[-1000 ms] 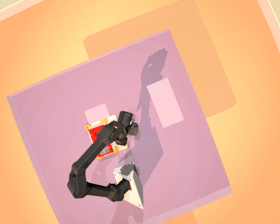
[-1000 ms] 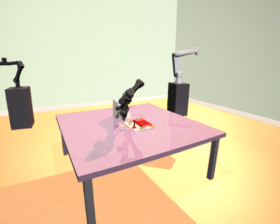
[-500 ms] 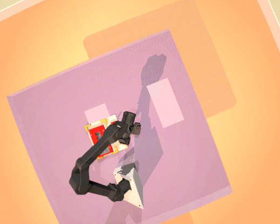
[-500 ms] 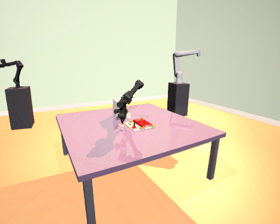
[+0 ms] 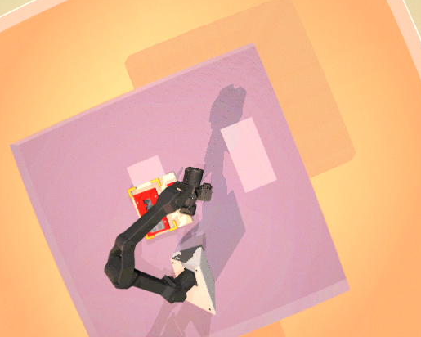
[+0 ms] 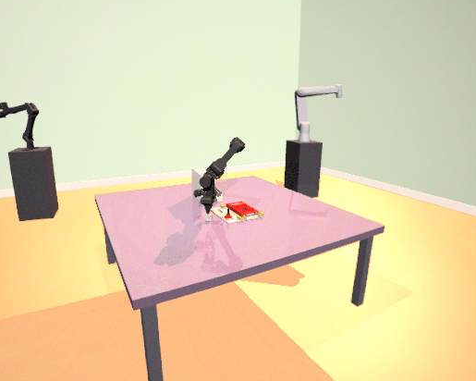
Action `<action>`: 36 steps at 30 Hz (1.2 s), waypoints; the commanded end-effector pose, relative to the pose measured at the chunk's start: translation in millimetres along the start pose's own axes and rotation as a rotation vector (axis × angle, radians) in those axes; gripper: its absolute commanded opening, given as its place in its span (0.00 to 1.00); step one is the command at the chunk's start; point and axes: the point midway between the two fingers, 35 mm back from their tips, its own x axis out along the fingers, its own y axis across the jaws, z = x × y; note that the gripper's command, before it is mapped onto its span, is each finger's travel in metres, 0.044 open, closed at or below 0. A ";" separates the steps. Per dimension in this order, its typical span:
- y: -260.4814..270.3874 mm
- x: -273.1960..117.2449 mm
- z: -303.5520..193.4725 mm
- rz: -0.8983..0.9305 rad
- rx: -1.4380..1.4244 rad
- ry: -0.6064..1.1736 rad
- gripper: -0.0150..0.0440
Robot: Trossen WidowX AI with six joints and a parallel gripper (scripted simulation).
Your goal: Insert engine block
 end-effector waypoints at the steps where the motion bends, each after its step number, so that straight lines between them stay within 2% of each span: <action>1: -3.6 10.8 0.5 -0.013 0.008 0.002 1.00; 20: -4.7 37.7 0.4 -0.014 0.008 0.004 1.00; 28: -4.7 37.7 0.4 -0.014 0.008 0.004 0.64; 36: -4.7 37.7 0.4 -0.014 0.008 0.004 0.55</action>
